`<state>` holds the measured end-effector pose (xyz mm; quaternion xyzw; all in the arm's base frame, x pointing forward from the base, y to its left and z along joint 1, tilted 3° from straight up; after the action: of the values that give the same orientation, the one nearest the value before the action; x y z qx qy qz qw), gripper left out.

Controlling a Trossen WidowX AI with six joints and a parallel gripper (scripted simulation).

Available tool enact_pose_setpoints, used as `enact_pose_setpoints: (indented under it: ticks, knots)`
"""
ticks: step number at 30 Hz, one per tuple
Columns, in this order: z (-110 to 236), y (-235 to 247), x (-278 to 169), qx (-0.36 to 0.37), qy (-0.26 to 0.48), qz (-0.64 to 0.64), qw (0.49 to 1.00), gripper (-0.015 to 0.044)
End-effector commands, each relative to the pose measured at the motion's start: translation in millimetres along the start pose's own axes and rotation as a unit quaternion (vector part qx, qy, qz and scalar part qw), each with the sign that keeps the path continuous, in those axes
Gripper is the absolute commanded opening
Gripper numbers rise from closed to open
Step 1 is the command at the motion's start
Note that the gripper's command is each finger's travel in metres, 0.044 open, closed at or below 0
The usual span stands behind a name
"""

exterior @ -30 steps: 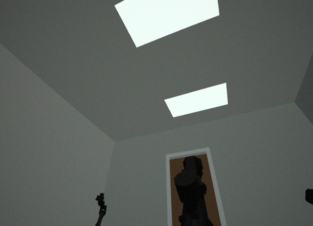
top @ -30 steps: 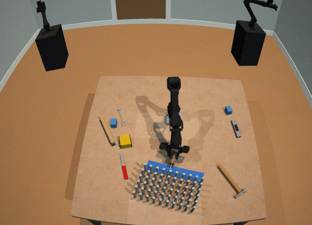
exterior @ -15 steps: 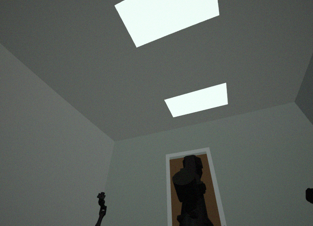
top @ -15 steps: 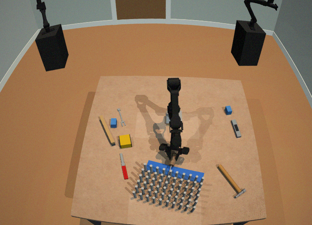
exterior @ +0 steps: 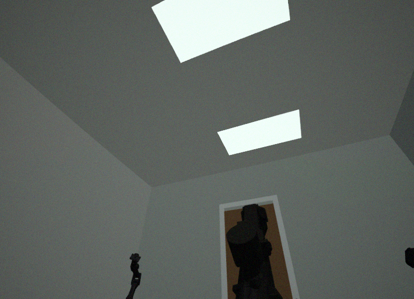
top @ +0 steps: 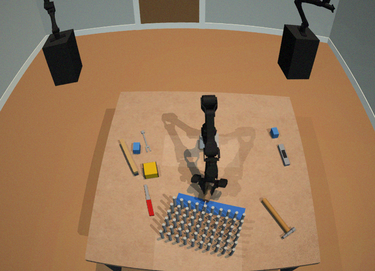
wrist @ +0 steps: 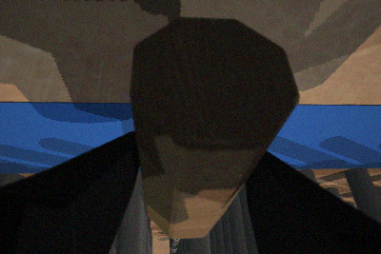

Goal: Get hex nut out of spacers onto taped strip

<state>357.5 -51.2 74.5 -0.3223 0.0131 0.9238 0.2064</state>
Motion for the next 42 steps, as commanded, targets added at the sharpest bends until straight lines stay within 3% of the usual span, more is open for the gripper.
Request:
enact_pose_setpoints:
  ticks: [1,42]
  knots:
    - [-0.7,-1.5,-4.5,-0.002,0.005,0.002,1.0,0.0]
    - [-16.3,3.1,10.1,-0.001,0.004,0.003,1.0,0.0]
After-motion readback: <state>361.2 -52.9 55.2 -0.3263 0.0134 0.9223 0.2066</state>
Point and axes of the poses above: the point midway between the two fingers, 35 mm back from their tips, its own z axis back along the fingers, its own y axis across the jaws, x = y × z, the point moved 2 cm from there along z, back along the fingers, and after that the axes turned 1 degree about z, right-handed, at the moved point
